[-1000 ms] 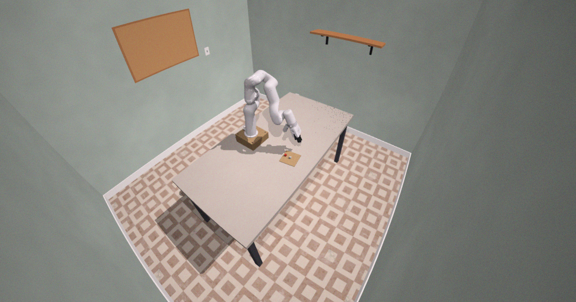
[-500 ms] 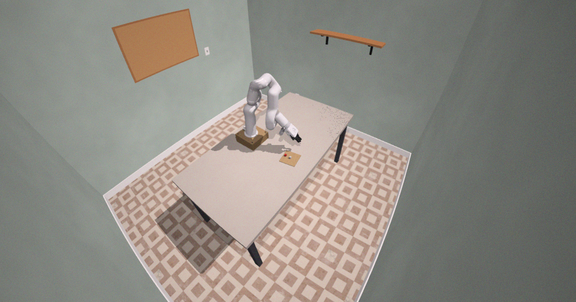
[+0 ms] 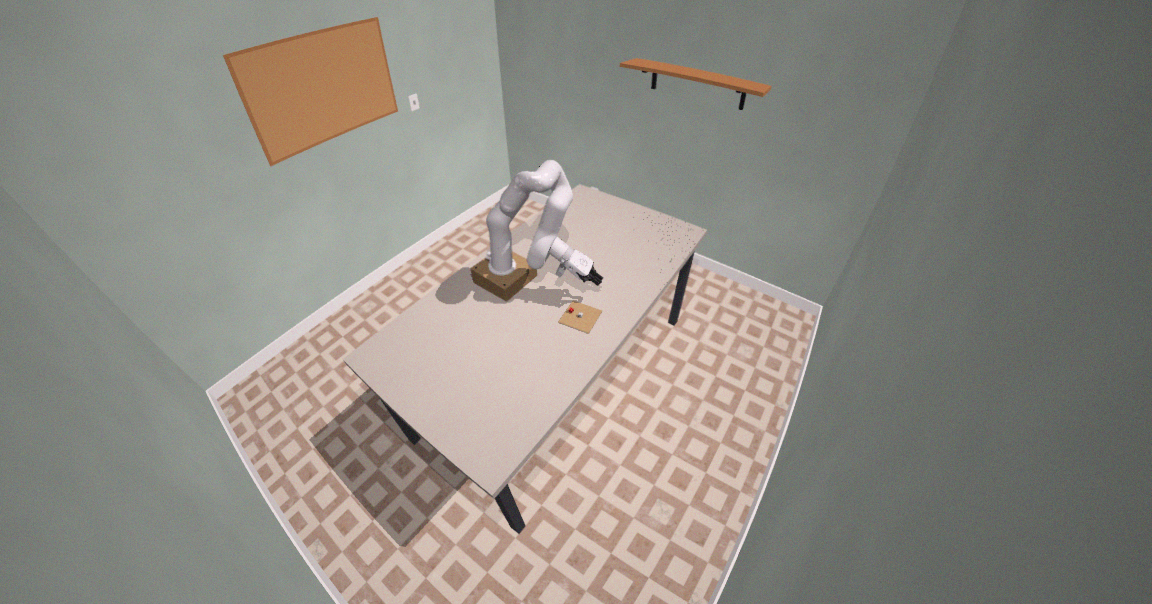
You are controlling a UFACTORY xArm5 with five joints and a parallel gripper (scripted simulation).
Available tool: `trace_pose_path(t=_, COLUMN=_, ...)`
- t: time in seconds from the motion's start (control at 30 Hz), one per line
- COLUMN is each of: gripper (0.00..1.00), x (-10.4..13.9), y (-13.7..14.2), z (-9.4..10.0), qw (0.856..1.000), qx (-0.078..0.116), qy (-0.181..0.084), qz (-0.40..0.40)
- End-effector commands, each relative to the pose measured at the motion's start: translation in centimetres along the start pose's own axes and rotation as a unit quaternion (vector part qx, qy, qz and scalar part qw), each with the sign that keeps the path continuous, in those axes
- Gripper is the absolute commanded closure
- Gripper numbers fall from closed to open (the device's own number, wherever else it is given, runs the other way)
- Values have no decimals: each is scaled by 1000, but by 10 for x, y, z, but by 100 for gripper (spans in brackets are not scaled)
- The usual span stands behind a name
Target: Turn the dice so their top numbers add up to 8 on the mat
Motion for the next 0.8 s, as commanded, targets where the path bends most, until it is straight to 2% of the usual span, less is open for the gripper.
trace_pose_path(t=0.0, gripper=89, x=-1, y=0, z=-1, qw=1000, qx=0, qy=-7, qz=0)
trace_pose_path(t=0.27, gripper=89, x=-8, y=0, z=-6, qw=1000, qx=0, qy=-7, qz=0)
trace_pose_path(t=0.77, gripper=89, x=-46, y=0, z=-34, qw=1000, qx=1, qy=-7, qz=0)
Point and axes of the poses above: the point where the finger pads meet when closed, its own z axis back along the fingers, its own y axis across the jaws, x = y × z, the point moved 9 cm from there along z, back along the fingers
